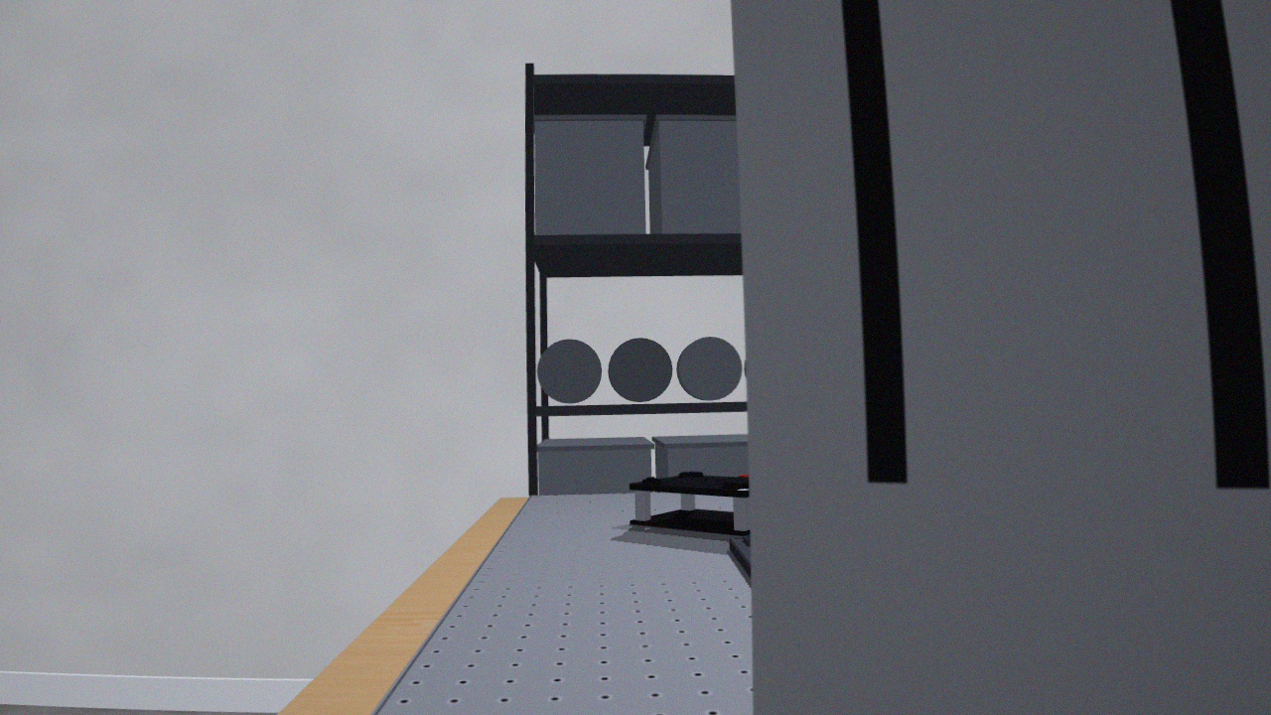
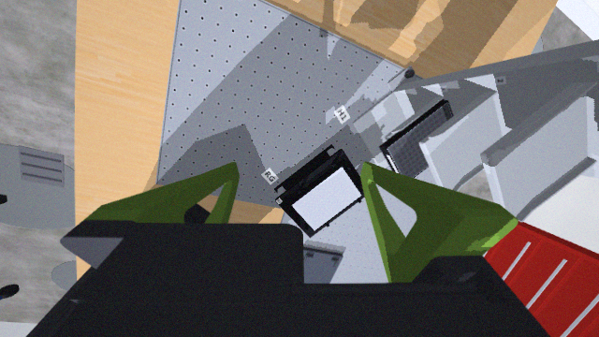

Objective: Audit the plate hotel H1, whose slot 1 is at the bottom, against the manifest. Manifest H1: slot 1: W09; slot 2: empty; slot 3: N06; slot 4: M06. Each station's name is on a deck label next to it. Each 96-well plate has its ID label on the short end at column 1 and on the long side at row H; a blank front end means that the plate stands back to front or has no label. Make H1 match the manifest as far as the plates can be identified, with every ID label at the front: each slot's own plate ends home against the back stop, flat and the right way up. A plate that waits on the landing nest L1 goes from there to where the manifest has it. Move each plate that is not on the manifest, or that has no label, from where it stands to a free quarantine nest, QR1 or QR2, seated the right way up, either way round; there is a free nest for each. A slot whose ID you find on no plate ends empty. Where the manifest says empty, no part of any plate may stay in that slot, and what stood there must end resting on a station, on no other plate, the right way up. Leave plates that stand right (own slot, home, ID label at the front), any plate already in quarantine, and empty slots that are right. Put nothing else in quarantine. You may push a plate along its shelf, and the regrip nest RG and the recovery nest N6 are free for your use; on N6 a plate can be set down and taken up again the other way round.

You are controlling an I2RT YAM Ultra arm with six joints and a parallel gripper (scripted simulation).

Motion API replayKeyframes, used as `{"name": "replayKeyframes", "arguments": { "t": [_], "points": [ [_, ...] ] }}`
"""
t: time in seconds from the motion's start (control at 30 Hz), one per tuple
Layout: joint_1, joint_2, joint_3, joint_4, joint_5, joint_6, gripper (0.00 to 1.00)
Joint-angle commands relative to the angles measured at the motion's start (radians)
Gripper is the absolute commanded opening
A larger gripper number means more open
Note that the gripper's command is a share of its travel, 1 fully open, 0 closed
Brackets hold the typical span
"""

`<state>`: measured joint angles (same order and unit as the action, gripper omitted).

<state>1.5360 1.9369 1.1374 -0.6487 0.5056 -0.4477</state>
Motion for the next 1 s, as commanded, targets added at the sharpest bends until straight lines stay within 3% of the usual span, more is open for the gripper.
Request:
{"name": "replayKeyframes", "arguments": {
  "t": [0.0, 0.17, 0.23, 0.27, 0.73, 0.8, 0.97],
  "points": [
    [0.028, 0.067, 0.093, -0.102, -0.028, -0.059, 1.00],
    [0.041, 0.169, 0.223, -0.198, -0.044, -0.116, 1.00],
    [0.041, 0.169, 0.223, -0.198, -0.044, -0.116, 1.00],
    [0.043, 0.196, 0.261, -0.231, -0.047, -0.126, 1.00],
    [0.022, 0.342, 0.492, -0.490, -0.067, -0.337, 1.00],
    [0.022, 0.342, 0.492, -0.490, -0.067, -0.337, 1.00],
    [0.025, 0.401, 0.578, -0.582, -0.065, -0.402, 1.00]
  ]
}}
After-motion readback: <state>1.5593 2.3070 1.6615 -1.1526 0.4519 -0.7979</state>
